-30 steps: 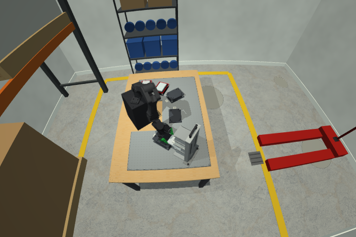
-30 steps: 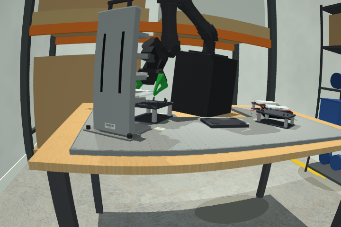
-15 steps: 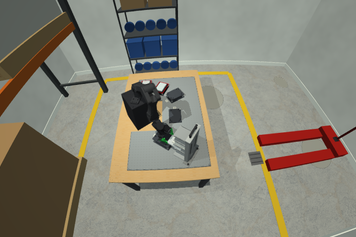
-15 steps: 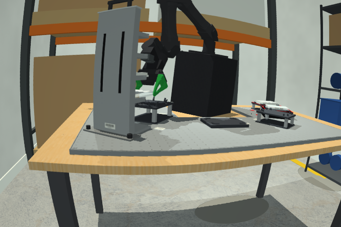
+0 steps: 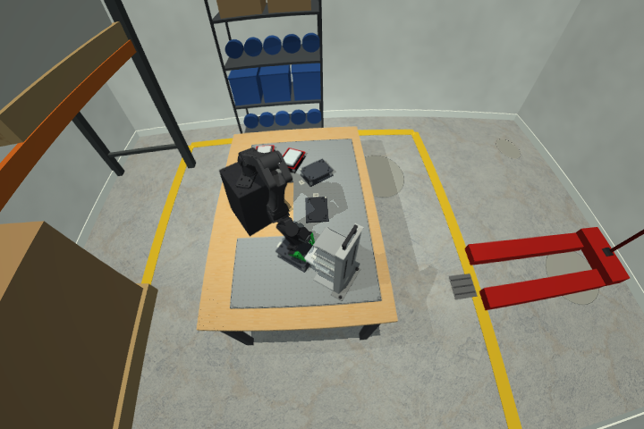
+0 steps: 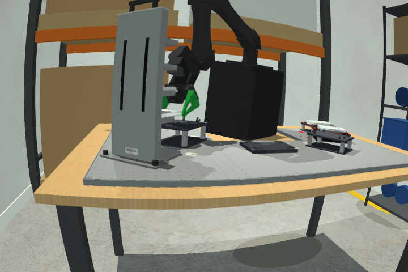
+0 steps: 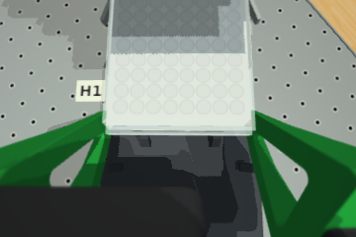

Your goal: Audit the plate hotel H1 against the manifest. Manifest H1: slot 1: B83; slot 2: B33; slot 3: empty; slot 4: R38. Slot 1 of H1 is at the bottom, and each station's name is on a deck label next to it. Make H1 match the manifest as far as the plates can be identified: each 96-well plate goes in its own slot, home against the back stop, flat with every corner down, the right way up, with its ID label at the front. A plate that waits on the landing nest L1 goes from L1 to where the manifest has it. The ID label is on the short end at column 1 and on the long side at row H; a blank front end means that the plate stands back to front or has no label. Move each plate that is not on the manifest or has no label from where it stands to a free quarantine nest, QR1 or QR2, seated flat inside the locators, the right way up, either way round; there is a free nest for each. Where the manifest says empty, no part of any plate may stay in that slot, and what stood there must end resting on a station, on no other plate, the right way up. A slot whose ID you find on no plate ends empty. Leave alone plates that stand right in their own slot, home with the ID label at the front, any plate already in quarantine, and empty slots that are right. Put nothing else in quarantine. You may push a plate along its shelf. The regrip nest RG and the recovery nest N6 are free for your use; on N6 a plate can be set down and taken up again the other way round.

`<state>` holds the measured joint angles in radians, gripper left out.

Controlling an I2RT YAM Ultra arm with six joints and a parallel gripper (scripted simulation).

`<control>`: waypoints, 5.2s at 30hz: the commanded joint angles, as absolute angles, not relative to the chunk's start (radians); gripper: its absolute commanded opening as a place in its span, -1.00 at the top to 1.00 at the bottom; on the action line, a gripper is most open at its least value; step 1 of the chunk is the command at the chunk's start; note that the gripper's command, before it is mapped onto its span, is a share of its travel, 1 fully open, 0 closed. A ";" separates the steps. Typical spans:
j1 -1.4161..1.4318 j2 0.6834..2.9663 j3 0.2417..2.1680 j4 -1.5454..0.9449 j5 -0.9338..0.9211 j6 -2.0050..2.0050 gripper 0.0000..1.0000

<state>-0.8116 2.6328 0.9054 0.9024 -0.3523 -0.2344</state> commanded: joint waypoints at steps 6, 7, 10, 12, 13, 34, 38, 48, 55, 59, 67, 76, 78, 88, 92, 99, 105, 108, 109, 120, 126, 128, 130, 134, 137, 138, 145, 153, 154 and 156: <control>-0.797 2.639 0.952 0.901 -0.351 -0.224 -0.72; -0.796 2.644 0.955 0.902 -0.350 -0.224 -0.72; -0.797 2.649 0.961 0.894 -0.348 -0.223 -0.72; -0.799 2.636 0.966 0.893 -0.347 -0.223 -0.72; -0.796 2.646 0.969 0.890 -0.345 -0.222 -0.72; -0.795 2.656 0.977 0.885 -0.342 -0.220 -0.72; -0.795 2.656 0.977 0.885 -0.342 -0.220 -0.72; -0.795 2.656 0.977 0.885 -0.342 -0.220 -0.72; -0.795 2.656 0.977 0.885 -0.342 -0.220 -0.72; -0.795 2.660 0.979 0.887 -0.342 -0.219 -1.00; -0.795 2.660 0.979 0.887 -0.342 -0.219 -1.00; -0.795 2.660 0.979 0.887 -0.342 -0.219 -1.00; -0.795 2.660 0.979 0.887 -0.342 -0.219 -1.00; -0.795 2.660 0.979 0.887 -0.342 -0.219 -1.00; -0.795 2.660 0.979 0.887 -0.342 -0.219 -1.00; -0.813 2.599 0.919 0.894 -0.354 -0.232 -1.00; -0.825 2.601 0.881 0.924 -0.362 -0.242 -1.00; -0.832 2.594 0.862 0.939 -0.366 -0.246 -1.00; -0.834 2.593 0.856 0.945 -0.368 -0.248 -1.00; -0.853 2.591 0.804 0.989 -0.381 -0.264 -1.00; -0.868 2.591 0.768 1.019 -0.391 -0.276 -1.00; -0.873 2.591 0.757 1.029 -0.394 -0.280 -1.00; -0.873 2.591 0.757 1.029 -0.394 -0.280 -1.00; -0.884 2.592 0.734 1.049 -0.401 -0.288 -1.00; -0.892 2.593 0.717 1.064 -0.407 -0.294 -1.00; -0.895 2.593 0.712 1.069 -0.409 -0.297 -1.00; -0.915 2.607 0.674 1.103 -0.422 -0.313 -1.00; -0.936 2.648 0.642 1.143 -0.437 -0.330 1.00; -0.940 2.658 0.639 1.154 -0.439 -0.333 1.00; -0.930 2.640 0.661 1.141 -0.433 -0.327 1.00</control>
<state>-0.9234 2.6431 0.6651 1.1145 -0.4210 -0.3199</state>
